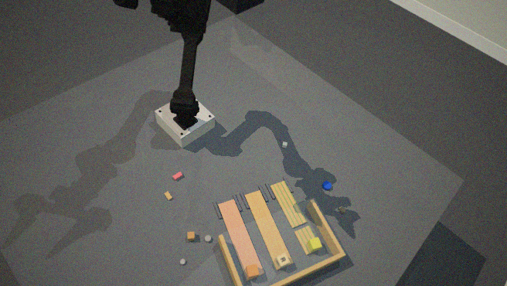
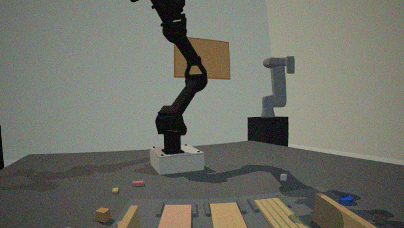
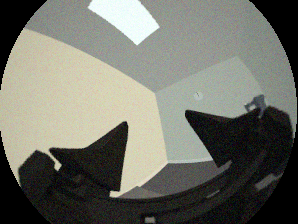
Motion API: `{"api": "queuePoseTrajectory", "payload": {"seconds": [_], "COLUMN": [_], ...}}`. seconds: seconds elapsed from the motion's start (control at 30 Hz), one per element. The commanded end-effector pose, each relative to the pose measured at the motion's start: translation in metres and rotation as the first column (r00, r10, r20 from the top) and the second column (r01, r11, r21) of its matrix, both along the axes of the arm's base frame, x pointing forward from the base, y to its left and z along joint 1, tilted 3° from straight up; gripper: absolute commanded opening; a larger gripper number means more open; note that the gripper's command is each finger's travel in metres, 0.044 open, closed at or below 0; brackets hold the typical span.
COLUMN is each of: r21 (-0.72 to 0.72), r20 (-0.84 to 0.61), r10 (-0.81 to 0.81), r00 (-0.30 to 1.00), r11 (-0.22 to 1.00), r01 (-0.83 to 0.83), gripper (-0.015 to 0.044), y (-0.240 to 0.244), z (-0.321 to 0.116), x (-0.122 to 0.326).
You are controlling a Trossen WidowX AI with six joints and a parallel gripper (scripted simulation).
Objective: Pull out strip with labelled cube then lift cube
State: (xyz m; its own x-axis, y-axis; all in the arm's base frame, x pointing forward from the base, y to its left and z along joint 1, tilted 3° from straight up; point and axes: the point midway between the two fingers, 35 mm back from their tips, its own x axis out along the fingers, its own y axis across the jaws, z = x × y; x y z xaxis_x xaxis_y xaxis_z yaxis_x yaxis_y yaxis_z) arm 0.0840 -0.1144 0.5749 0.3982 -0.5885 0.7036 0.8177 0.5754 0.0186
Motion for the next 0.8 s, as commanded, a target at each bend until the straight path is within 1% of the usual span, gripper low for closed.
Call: {"api": "queuePoseTrajectory", "payload": {"seconds": [0.0,0.2,0.43,0.6,0.77], "r21": [0.141,0.34,0.552,0.677,0.77], "r20": [-0.138,-0.302,-0.45,-0.52,-0.557], "r10": [0.133,0.343,0.571,0.7,0.788], "r00": [0.982,0.89,0.687,0.489,0.262], "r11": [0.984,0.911,0.782,0.687,0.609], "r01": [-0.113,-0.235,-0.288,-0.263,-0.191], "gripper": [0.04,0.04,0.04,0.04,0.04], "y": [-0.024,-0.029,0.0,0.036,0.078], "z": [-0.048,-0.125,-0.226,-0.302,-0.375], "x": [0.055,0.125,0.188,0.211,0.214]}}
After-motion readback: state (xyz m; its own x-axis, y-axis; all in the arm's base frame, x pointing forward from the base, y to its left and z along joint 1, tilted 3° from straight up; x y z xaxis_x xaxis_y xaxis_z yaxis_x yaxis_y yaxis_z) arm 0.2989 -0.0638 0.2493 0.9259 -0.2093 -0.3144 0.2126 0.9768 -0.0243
